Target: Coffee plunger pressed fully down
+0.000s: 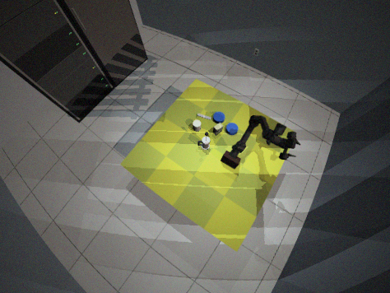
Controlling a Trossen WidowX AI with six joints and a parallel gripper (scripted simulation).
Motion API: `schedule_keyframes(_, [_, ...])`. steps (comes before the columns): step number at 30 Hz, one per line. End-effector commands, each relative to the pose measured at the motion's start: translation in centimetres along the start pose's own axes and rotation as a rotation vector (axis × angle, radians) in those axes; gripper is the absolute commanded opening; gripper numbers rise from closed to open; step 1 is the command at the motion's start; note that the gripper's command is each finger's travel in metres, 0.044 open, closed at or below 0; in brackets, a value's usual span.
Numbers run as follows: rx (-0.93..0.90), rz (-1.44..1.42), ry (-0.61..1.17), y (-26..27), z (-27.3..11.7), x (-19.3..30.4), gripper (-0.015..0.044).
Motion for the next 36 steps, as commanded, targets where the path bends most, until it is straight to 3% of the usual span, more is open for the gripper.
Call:
schedule_keyframes(1, [0.003,0.003,-0.008,-0.1,-0.1,-0.1,0.0426])
schedule_keyframes(8, [0.142,0.129,-0.309,-3.5,-3.4,-3.4,0.0440])
schedule_keyframes(19, [0.608,0.403,-0.925,-12.0,-15.1,-6.0,0.0440])
schedule_keyframes(28, [1.124,0.625,-1.275,-16.7,-26.0,-1.6,0.0440])
schedule_keyframes(36, [1.679,0.796,-1.412,-17.1,-34.6,5.5,0.0440])
Point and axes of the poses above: the point midway between the two fingers, 35 mm back from their tips, its own z axis out along the fingers, its own y axis across the jaws, x = y × z, the point moved 4 cm from there along -z, back along the fingers, and after that the axes turned 7 degrees about z, right-handed, at the moved point
